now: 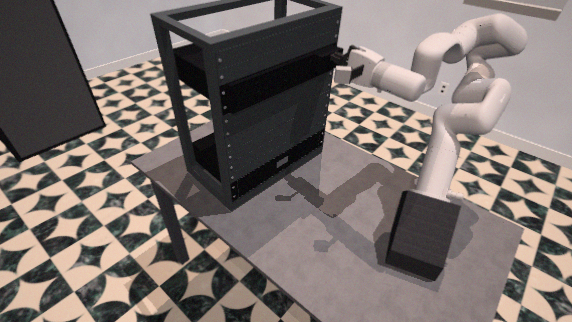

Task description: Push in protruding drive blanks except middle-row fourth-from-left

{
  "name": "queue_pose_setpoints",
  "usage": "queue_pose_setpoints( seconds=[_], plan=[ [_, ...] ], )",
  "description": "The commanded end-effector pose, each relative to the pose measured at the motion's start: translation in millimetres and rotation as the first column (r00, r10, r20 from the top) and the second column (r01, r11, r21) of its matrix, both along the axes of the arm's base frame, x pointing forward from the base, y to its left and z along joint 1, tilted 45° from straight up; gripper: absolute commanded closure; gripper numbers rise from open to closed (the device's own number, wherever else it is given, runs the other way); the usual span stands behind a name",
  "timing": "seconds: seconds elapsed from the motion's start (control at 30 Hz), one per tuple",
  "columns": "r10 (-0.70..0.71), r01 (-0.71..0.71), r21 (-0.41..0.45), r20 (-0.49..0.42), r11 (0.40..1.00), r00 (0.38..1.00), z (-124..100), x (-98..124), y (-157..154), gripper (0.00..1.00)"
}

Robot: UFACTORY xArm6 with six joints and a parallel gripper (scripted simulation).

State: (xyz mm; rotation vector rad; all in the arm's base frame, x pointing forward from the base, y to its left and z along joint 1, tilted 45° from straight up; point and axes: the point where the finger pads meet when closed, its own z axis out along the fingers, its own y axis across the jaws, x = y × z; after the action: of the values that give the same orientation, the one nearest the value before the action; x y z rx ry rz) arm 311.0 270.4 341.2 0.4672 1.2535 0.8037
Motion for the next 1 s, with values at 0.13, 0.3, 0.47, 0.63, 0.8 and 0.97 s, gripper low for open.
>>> queue_pose_setpoints(
  seconds=[0.13, 0.3, 0.47, 0.63, 0.8, 0.97],
  plan=[
    [0.001, -0.001, 0.002, 0.001, 1.000, 1.000, 2, 2, 1, 1.00],
    [0.001, -0.001, 0.002, 0.001, 1.000, 1.000, 2, 4, 1, 1.00],
    [0.001, -0.001, 0.002, 0.001, 1.000, 1.000, 4, 9, 2, 1.00],
    [0.001, -0.001, 0.002, 0.001, 1.000, 1.000, 4, 12, 2, 1.00],
    [0.001, -0.001, 0.002, 0.001, 1.000, 1.000, 4, 12, 2, 1.00],
    [0.001, -0.001, 0.002, 0.001, 1.000, 1.000, 5, 13, 2, 1.00]
  ],
)
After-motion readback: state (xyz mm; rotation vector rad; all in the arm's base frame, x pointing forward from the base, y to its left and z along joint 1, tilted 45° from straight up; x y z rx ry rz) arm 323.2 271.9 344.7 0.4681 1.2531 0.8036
